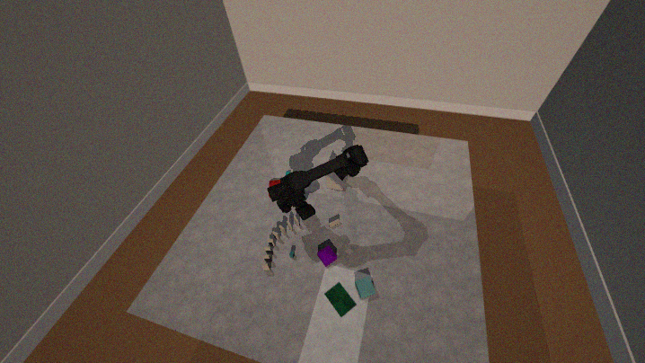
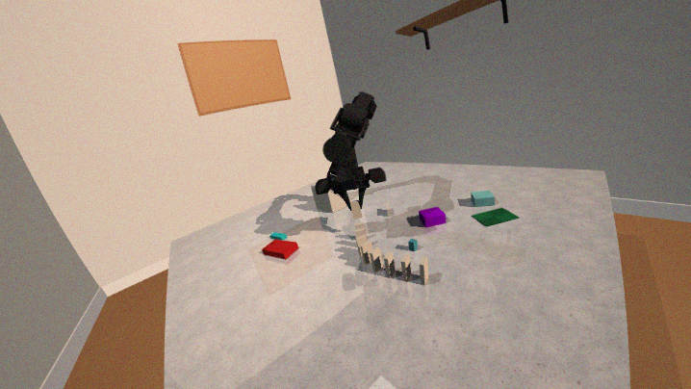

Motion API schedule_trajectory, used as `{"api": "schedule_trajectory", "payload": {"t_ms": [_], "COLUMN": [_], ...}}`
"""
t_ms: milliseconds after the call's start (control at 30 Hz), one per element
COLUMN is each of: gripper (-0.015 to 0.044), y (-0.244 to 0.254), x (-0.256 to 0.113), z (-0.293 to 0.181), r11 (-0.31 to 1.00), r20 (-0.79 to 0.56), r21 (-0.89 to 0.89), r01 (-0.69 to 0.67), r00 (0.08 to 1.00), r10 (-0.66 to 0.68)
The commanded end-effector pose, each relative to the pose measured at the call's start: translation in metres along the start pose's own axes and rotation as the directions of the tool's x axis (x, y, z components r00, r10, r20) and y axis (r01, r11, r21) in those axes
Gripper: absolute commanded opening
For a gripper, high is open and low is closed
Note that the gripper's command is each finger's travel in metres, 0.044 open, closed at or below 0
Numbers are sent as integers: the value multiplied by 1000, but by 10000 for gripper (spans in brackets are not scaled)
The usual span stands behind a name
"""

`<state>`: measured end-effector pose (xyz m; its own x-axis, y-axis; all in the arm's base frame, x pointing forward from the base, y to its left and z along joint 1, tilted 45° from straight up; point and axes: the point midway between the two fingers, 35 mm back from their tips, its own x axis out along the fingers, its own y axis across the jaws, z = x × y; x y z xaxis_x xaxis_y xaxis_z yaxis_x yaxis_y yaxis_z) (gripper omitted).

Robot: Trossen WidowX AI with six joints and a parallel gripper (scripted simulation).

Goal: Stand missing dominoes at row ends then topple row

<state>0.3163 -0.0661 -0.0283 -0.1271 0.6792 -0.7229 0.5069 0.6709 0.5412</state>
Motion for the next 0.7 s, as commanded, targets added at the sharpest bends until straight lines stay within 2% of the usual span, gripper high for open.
{"api": "schedule_trajectory", "payload": {"t_ms": [0, 300, 667], "gripper": [107, 107, 107], "y": [1, 1, 1], "x": [17, 52, 53], "z": [-2, -9, -9], "r11": [1000, 1000, 1000], "r20": [-4, -7, -7], "r21": [2, 1, 1], "r01": [-4, -7, -7], "r00": [1000, 1000, 1000], "r10": [4, 7, 7]}}
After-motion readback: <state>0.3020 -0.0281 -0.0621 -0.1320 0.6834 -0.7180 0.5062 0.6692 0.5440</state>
